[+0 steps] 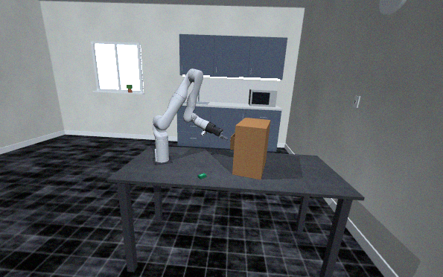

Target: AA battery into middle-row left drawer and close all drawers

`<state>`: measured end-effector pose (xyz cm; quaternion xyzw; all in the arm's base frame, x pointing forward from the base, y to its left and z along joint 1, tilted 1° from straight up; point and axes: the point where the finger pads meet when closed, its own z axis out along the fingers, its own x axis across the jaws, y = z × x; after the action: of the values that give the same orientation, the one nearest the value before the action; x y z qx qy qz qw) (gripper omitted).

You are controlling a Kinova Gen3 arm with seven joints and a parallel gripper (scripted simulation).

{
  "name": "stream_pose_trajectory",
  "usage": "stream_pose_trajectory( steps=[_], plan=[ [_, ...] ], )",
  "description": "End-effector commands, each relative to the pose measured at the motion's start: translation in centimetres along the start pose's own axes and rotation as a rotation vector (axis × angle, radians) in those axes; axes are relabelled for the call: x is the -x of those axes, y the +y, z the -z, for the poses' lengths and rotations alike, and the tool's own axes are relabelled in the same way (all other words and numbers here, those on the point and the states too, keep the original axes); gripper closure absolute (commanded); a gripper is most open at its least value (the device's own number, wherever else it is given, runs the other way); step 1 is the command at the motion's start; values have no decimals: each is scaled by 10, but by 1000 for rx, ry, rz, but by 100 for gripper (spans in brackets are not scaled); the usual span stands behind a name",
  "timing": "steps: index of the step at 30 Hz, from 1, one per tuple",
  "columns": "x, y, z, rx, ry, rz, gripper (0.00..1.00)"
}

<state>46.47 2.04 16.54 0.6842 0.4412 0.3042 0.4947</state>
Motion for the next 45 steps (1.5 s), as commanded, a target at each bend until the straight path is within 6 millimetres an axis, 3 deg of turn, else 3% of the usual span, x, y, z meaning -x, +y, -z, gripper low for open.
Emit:
stream_pose_trajectory(
  steps=[1, 45],
  plan=[
    [-1, 3, -5, 1, 3, 0, 100],
    [0, 26, -69, 2, -2, -1, 100]
  ],
)
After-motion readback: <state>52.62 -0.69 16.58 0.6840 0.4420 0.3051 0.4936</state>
